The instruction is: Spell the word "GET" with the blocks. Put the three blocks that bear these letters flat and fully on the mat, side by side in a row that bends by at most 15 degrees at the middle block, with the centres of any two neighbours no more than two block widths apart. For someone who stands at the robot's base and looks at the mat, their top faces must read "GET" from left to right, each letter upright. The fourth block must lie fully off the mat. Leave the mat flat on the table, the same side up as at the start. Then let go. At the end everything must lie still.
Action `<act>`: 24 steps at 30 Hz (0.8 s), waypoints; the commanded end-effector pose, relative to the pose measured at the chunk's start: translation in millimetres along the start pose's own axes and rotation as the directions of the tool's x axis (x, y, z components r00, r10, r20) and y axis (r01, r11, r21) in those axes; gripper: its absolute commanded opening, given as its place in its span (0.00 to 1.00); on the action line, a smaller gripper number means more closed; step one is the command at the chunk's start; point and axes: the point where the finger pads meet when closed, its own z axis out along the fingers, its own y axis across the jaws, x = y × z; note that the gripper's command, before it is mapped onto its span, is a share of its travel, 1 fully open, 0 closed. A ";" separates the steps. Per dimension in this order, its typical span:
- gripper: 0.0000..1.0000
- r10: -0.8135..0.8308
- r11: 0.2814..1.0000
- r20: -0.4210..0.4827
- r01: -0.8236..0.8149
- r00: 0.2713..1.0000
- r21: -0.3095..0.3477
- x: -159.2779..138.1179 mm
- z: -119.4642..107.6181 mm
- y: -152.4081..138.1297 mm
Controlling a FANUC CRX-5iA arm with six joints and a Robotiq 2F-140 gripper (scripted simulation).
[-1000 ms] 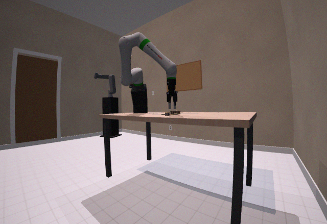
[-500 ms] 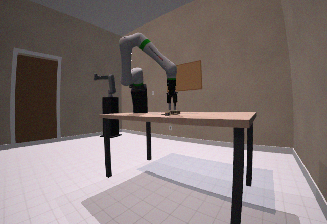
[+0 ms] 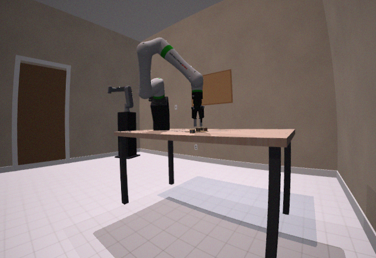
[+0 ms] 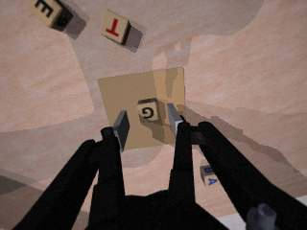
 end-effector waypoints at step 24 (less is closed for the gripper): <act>0.40 0.000 1.000 0.000 0.000 1.000 0.000 0.2 36.1 0.1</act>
